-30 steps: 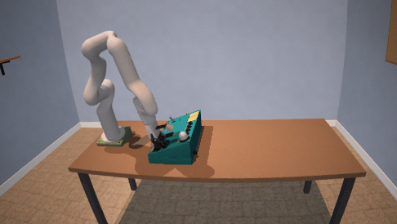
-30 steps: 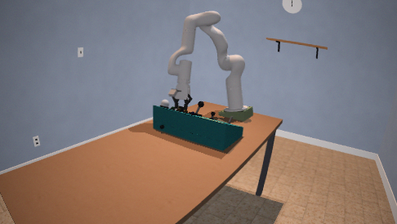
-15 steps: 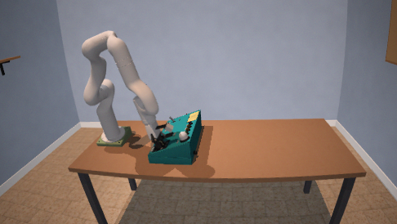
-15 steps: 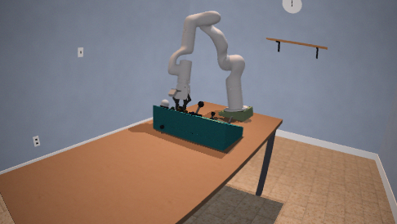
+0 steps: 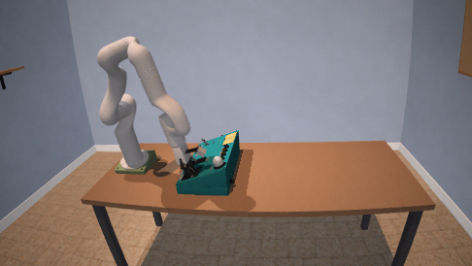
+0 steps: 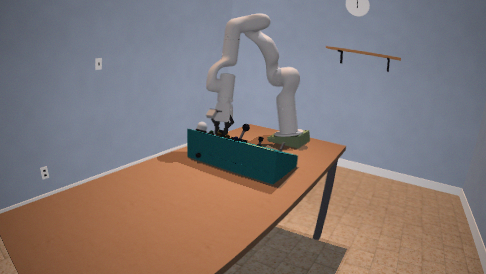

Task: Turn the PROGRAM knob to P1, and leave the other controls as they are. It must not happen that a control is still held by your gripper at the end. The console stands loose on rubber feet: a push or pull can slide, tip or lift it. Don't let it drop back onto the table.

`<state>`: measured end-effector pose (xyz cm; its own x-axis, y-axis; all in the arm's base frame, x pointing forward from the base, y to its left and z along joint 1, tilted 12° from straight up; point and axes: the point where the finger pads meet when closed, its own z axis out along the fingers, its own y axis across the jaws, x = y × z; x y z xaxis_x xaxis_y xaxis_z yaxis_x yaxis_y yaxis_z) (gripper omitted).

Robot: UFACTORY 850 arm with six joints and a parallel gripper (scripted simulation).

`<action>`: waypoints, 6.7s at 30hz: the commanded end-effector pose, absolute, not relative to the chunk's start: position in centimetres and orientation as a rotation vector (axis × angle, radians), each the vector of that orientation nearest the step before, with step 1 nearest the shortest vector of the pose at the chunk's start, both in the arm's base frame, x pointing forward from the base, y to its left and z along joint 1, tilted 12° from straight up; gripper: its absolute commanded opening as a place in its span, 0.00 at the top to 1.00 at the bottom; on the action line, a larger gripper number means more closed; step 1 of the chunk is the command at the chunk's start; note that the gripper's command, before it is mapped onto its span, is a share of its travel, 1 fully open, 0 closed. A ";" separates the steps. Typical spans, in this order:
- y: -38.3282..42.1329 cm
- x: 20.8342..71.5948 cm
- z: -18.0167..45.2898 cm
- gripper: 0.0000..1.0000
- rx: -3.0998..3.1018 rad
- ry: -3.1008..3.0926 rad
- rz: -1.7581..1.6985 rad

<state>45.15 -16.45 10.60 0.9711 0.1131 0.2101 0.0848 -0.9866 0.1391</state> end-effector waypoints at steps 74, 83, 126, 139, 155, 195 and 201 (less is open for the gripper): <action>-16.3 45.2 10.6 1.00 2.452 1.346 0.319; -16.3 45.2 10.6 1.00 2.310 1.552 0.275; -16.3 45.2 10.6 1.00 1.798 2.085 0.135; -16.3 45.2 10.6 1.00 1.793 2.089 0.134; -16.3 45.2 10.6 0.24 1.793 2.089 0.134; -15.6 43.6 14.7 0.24 1.793 2.089 0.134; -15.4 43.3 15.6 0.24 1.793 2.089 0.134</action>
<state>43.49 -15.48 14.89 -0.1132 0.9691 -0.2190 0.9301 0.1809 0.3196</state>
